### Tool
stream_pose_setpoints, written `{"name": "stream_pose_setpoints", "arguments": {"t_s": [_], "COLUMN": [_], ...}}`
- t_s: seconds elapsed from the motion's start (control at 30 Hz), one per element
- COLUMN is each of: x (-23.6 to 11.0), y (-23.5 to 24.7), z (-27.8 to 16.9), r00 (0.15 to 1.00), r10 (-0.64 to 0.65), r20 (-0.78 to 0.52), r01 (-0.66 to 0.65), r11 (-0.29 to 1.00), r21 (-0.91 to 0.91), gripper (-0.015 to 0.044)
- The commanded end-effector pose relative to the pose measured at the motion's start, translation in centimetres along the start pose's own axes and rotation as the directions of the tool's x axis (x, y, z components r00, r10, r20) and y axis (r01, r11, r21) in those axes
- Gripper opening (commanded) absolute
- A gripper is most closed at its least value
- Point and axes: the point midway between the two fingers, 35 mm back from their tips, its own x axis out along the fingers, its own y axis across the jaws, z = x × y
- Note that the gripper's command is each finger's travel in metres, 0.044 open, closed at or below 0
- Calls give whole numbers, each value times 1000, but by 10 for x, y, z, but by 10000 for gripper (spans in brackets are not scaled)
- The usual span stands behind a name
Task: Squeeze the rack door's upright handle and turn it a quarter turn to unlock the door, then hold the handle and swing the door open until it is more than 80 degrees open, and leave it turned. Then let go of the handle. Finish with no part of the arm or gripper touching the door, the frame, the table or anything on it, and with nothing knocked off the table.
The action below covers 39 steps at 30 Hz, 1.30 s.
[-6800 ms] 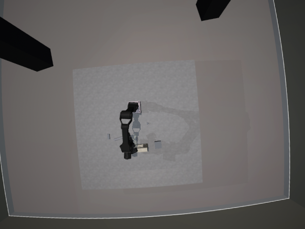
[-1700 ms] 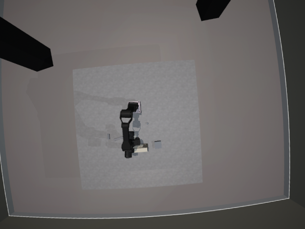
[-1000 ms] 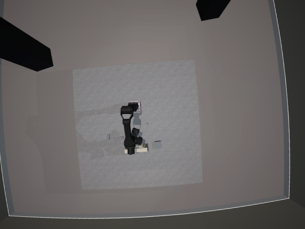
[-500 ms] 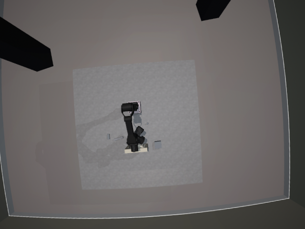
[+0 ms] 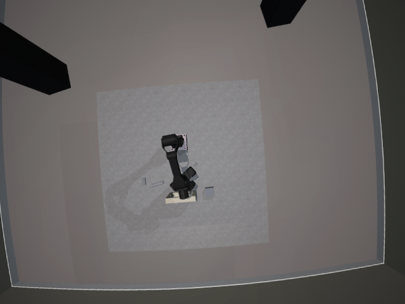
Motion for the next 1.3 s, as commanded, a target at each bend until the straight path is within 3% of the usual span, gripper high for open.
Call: {"name": "stream_pose_setpoints", "arguments": {"t_s": [0.0, 1.27], "x": [0, 0], "y": [2, 59], "z": [2, 41], "r00": [1000, 1000], "r10": [-9, -3], "r20": [7, 11], "r01": [8, -4], "r11": [997, 813], "r21": [76, 582], "gripper": [26, 26]}}
